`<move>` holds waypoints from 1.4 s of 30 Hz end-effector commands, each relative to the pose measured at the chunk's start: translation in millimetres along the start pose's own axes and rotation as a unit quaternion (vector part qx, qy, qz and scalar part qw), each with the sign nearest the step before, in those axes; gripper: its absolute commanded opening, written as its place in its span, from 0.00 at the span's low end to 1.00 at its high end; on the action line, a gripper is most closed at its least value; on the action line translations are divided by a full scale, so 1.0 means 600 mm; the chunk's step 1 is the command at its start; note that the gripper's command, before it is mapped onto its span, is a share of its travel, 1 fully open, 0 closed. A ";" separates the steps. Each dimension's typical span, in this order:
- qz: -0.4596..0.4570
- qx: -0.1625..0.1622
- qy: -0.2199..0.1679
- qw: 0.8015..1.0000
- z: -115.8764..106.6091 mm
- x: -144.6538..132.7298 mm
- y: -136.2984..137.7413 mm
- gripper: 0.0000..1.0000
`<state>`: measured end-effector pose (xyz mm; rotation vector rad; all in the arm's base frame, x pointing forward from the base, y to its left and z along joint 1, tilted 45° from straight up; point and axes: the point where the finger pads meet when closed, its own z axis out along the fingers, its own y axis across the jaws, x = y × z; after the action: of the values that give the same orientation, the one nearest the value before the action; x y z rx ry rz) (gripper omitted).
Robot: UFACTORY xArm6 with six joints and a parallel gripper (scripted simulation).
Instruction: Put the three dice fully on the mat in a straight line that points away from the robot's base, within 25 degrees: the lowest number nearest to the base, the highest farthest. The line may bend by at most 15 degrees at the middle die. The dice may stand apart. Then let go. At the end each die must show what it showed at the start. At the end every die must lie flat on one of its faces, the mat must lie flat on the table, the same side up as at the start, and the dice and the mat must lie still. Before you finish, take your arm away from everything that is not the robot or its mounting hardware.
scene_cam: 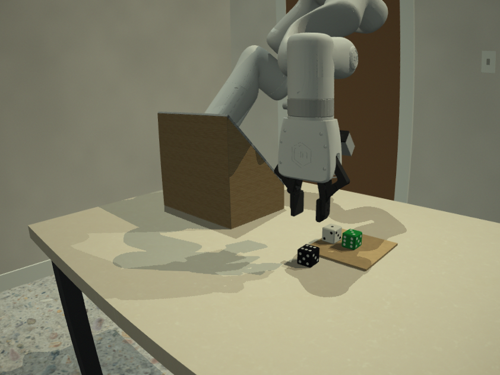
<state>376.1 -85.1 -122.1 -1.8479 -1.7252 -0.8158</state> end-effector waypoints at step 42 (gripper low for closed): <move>-0.001 -0.002 -0.001 1.000 0.012 -0.001 0.002 0.47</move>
<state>376.5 -81.5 -125.9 -1.8475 -1.7258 -0.8164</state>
